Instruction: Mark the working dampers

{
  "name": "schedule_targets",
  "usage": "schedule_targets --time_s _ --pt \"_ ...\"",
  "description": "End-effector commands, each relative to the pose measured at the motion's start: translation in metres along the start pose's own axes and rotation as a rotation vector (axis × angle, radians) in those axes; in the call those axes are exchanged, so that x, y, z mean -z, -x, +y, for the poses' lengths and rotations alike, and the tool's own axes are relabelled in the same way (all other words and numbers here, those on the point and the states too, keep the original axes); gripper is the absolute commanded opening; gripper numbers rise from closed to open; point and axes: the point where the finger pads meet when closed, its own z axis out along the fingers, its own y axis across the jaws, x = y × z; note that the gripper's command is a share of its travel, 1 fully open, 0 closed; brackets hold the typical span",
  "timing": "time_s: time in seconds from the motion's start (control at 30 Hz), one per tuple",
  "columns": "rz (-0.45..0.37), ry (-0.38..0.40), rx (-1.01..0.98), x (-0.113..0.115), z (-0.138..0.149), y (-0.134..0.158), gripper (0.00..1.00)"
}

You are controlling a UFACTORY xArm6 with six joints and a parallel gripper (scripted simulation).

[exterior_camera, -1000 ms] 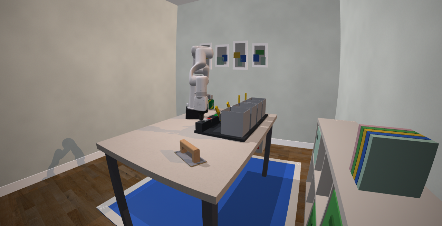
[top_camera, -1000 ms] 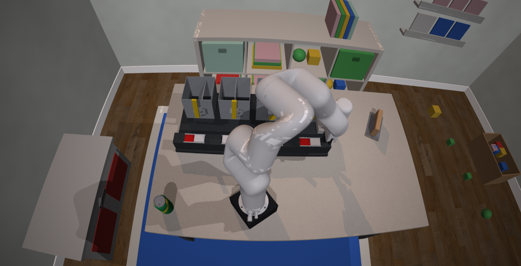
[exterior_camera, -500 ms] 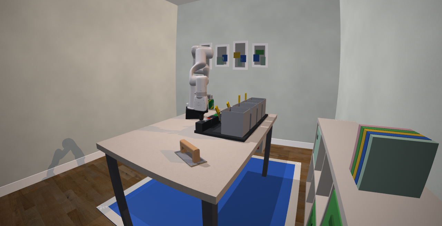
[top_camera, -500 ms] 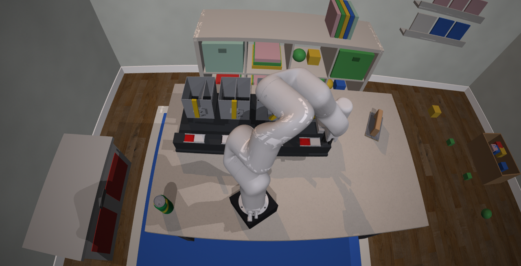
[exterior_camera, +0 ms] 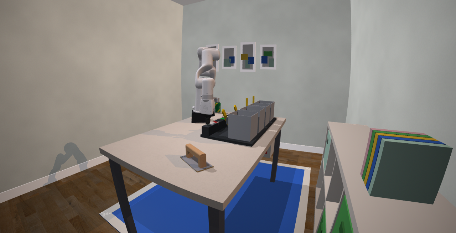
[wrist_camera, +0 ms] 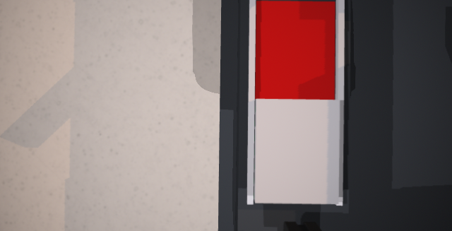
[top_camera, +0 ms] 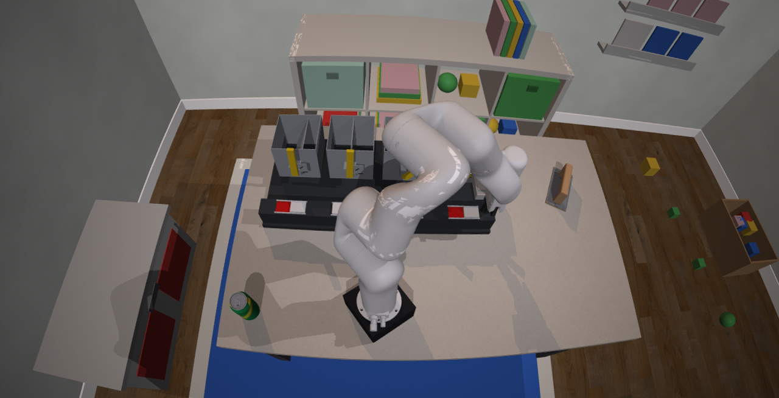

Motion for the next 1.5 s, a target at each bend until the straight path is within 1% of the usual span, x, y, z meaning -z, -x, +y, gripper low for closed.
schedule_targets --time_s 0.0,0.77,1.47 --pt "-0.003 0.003 0.0 0.001 0.001 0.001 0.0" --pt "-0.003 0.003 0.0 -0.01 0.001 0.001 0.0" --pt "-0.003 0.003 0.0 -0.01 0.001 0.001 0.0"
